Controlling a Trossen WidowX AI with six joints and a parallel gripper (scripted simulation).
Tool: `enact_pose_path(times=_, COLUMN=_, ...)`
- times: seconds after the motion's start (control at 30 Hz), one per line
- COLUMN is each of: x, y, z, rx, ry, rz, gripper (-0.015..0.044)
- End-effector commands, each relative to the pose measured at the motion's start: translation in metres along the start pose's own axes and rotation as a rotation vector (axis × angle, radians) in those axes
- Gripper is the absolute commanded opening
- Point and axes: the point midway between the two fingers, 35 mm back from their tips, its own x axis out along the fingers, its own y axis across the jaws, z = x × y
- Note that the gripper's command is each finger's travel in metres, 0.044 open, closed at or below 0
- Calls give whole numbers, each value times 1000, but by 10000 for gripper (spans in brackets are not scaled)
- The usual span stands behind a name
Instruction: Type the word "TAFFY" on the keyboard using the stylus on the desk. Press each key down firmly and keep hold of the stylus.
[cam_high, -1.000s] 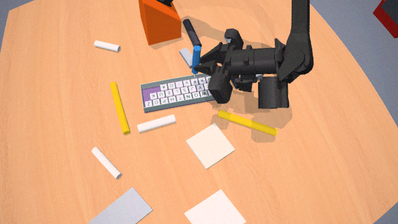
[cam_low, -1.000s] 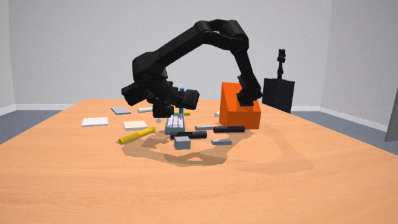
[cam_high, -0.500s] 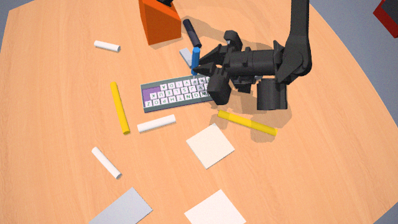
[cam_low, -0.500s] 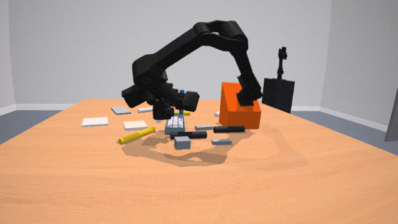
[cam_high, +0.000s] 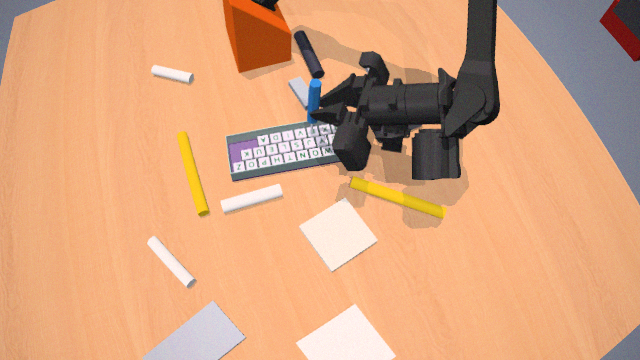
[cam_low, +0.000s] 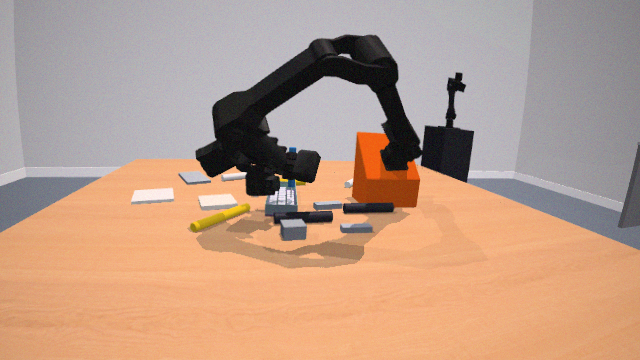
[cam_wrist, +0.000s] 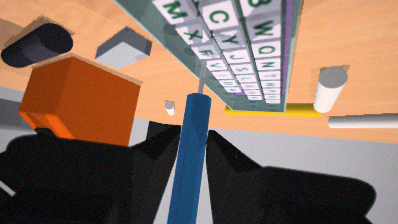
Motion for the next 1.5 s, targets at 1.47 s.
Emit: enact_pose_path(times=1.47, x=-12, y=-1, z=-23, rx=15, ry=-6, rz=5, gripper=71)
